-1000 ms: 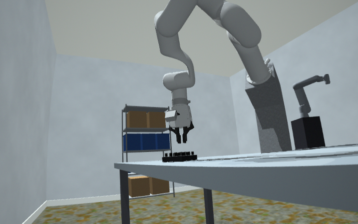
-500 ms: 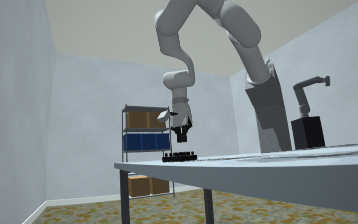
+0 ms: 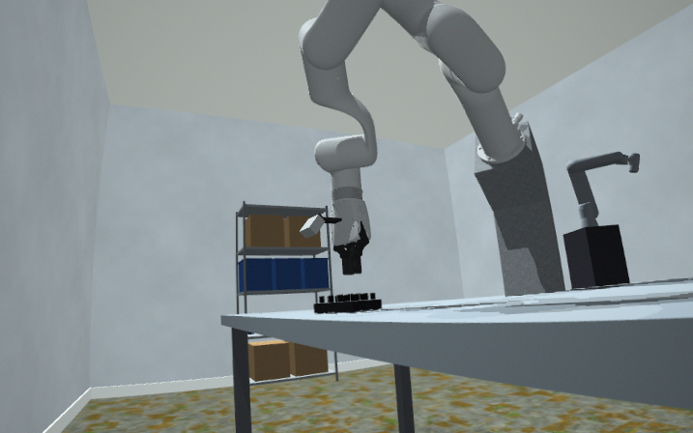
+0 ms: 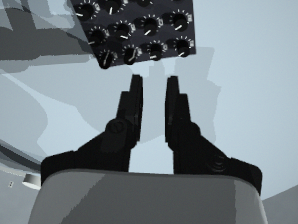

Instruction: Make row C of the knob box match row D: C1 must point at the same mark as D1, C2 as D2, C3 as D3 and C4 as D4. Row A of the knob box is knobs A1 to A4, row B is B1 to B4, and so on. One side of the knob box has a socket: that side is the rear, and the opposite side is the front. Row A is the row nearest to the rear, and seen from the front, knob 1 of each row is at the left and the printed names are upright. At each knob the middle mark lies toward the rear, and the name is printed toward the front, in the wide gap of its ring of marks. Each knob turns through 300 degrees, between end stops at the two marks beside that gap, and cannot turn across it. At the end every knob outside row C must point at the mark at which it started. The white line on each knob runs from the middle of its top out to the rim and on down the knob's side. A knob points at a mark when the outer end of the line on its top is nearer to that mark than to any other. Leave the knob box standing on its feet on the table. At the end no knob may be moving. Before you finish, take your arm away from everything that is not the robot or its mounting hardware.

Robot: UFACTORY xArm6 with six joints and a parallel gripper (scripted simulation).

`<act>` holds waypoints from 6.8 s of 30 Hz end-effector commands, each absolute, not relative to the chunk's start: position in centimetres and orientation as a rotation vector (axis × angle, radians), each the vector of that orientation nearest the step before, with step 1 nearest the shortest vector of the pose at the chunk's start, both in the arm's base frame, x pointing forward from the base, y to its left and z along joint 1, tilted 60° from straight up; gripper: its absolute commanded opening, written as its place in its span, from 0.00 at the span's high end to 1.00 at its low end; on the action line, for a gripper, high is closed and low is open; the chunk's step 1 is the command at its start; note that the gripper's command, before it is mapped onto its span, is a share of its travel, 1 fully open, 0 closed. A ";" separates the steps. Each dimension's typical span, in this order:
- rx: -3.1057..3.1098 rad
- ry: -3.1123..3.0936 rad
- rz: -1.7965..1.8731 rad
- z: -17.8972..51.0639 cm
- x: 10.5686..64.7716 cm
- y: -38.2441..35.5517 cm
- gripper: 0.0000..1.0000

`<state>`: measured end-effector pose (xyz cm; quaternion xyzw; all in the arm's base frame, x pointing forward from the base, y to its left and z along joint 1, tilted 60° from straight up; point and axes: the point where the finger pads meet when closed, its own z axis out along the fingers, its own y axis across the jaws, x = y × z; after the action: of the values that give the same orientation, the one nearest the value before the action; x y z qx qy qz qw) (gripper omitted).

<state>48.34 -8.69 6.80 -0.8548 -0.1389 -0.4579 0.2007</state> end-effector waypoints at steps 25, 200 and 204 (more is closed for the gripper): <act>-2.389 -0.385 -1.279 6.8 48.3 -8.8 0.81; -2.389 -0.385 -1.278 4.1 52.4 -6.2 0.92; -2.389 -0.385 -1.278 4.1 52.4 -6.2 0.92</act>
<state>52.43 -6.08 4.04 -0.8552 -0.1380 -0.4573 0.2014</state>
